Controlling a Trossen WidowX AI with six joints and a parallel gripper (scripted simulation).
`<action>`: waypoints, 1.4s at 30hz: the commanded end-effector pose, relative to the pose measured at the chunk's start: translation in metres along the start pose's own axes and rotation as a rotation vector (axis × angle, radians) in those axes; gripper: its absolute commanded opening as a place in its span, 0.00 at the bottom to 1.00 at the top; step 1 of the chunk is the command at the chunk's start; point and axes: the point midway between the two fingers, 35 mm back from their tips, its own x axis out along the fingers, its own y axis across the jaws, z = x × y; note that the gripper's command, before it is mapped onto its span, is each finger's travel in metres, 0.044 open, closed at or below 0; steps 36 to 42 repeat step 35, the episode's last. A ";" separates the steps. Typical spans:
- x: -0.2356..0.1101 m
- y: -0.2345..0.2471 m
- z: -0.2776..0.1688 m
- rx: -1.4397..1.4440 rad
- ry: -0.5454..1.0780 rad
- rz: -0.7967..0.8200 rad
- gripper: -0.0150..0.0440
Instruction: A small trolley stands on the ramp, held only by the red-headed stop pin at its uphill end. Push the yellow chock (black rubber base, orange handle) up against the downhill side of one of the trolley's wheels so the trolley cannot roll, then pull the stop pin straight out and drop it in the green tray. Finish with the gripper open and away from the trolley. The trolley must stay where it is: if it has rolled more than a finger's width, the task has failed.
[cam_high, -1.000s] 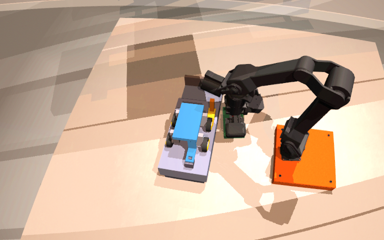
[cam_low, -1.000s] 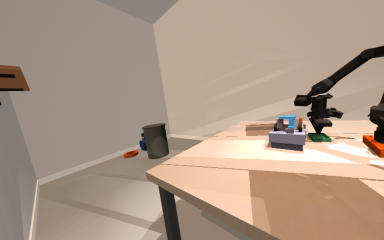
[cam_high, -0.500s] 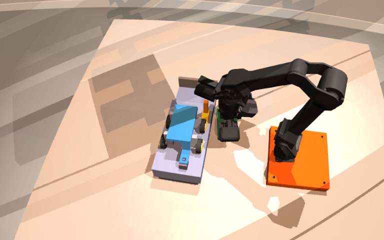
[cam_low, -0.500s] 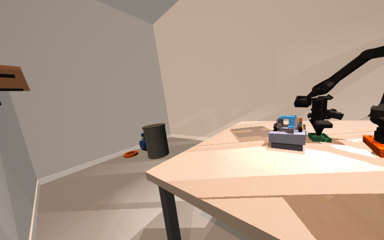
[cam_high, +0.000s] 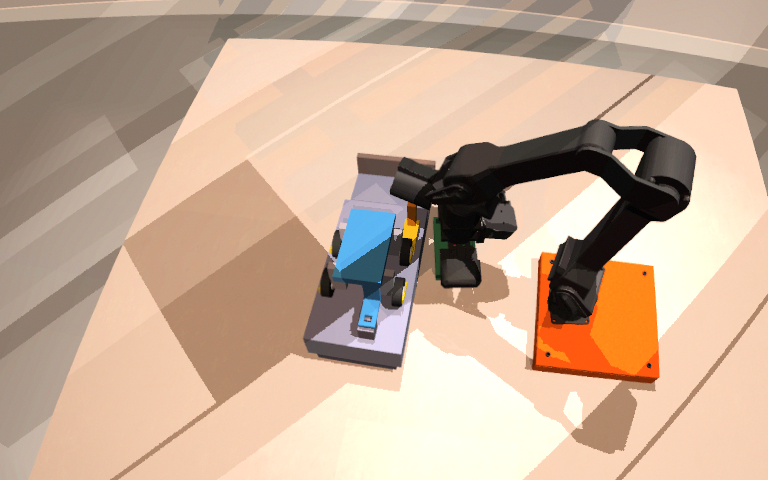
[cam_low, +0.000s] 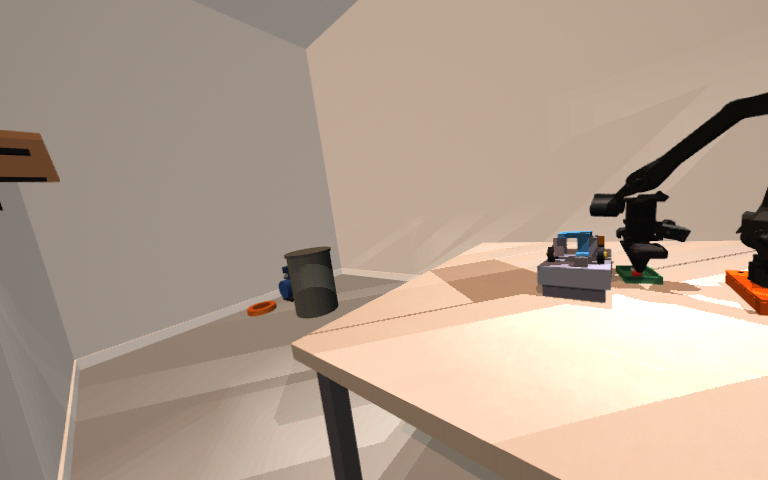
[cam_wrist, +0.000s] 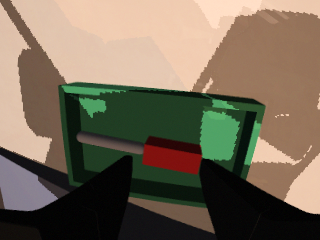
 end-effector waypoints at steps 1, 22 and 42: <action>0.000 0.000 0.000 0.000 0.000 0.000 0.62; -0.036 0.004 0.004 0.002 -0.004 0.002 1.00; -0.072 0.010 0.004 0.002 -0.004 0.002 1.00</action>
